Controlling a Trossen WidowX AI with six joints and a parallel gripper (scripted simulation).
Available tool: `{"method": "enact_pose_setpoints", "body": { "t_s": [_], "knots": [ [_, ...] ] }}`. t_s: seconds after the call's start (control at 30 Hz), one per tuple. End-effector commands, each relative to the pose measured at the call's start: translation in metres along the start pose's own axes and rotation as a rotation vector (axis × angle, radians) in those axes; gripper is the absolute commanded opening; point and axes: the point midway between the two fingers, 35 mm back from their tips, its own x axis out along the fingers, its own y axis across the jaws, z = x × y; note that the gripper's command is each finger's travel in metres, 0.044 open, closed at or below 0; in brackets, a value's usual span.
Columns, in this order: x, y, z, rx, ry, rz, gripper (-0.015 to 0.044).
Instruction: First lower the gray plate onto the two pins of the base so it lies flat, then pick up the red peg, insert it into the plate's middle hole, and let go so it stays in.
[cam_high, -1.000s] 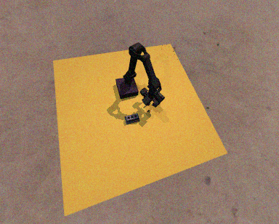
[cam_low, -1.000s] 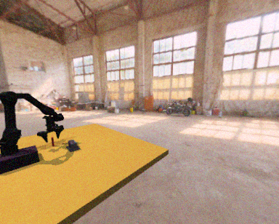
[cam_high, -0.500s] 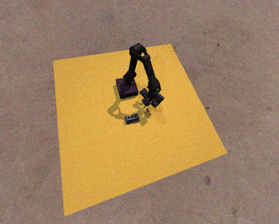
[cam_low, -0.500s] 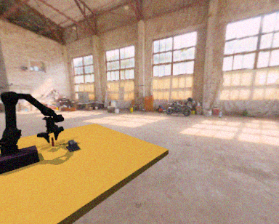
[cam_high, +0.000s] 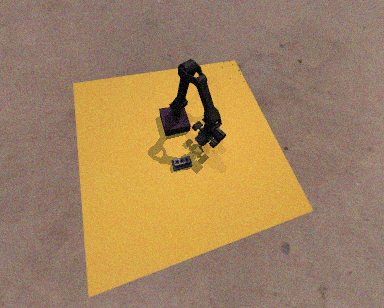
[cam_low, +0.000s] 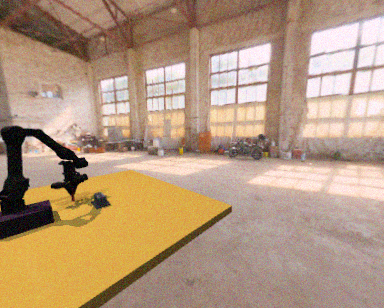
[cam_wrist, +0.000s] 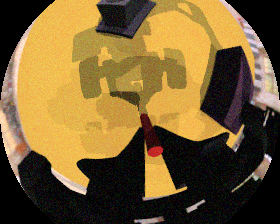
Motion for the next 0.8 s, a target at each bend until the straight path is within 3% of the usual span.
{"method": "enact_pose_setpoints", "body": {
  "t_s": [0.0, 0.77],
  "knots": [
    [-0.003, 0.001, 0.000, 0.005, 0.000, 0.001, 0.0000],
    [-0.071, 0.009, 0.000, 0.005, 0.000, 0.002, 0.0000]
  ]
}}
